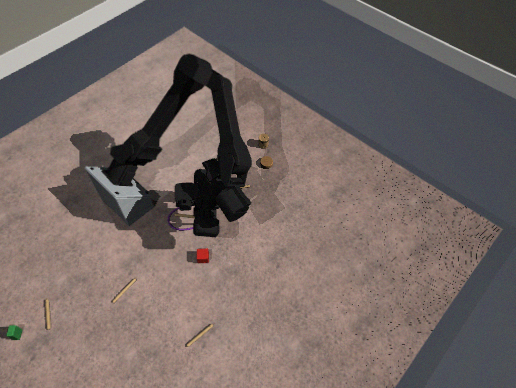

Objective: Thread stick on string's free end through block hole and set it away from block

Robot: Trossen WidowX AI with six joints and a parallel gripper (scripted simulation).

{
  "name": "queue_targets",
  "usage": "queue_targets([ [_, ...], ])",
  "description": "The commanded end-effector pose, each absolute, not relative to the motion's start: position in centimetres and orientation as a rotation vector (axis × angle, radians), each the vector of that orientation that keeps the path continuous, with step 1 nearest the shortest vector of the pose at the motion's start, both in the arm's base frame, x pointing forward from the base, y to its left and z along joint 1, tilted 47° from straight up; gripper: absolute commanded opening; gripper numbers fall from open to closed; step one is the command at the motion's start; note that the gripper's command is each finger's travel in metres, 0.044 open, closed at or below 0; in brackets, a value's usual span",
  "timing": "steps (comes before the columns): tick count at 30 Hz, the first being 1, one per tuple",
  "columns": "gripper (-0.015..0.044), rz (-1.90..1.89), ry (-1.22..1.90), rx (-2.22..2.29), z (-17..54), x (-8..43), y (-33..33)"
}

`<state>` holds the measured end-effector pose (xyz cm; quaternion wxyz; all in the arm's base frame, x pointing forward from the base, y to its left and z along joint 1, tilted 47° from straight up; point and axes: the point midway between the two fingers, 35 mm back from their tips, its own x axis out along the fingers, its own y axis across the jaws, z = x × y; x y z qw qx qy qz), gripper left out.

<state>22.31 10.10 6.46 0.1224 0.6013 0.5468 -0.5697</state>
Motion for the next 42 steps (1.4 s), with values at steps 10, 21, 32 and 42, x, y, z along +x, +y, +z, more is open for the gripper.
queue_targets([
  [10, 0.0, -1.65, 1.598, 1.764, 6.6, 22.9, 10.3],
  [21, 0.0, -1.636, 1.599, 1.79, 7.1, 24.1, 10.8],
  [32, 0.0, -1.623, 1.599, 1.816, 7.7, 25.3, 11.3],
  [42, 0.0, -1.611, 1.6, 1.84, 8.2, 26.3, 11.8],
])
